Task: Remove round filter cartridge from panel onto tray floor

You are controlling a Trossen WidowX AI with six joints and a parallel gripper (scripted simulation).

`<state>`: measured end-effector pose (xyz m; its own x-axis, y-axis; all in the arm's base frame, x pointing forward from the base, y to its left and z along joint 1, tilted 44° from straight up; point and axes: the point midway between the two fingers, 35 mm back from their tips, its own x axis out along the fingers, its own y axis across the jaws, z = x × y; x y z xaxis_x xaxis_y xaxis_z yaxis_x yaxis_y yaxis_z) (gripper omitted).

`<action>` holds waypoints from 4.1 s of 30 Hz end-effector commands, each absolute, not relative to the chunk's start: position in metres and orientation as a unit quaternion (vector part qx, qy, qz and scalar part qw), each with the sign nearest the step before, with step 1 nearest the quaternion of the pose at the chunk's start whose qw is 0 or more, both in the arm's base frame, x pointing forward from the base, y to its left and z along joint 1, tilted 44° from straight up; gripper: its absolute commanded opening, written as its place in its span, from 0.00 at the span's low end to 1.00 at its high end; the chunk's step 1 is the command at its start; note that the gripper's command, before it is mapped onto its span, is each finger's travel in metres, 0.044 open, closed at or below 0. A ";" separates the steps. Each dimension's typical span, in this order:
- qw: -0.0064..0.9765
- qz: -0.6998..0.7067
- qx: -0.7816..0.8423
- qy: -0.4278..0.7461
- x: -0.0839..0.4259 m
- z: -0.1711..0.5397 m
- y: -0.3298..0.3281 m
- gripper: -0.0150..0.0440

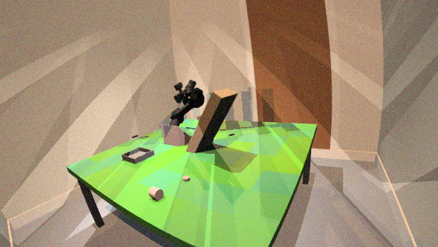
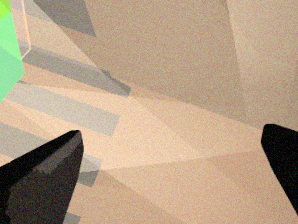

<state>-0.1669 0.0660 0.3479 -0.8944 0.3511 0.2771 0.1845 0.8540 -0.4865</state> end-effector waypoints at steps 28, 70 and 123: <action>0.365 0.576 -0.422 -0.598 -0.063 0.319 0.231 0.45; 0.913 0.327 0.080 0.229 0.316 0.261 0.064 0.45; 0.627 0.001 0.709 0.324 0.310 0.145 -0.113 0.45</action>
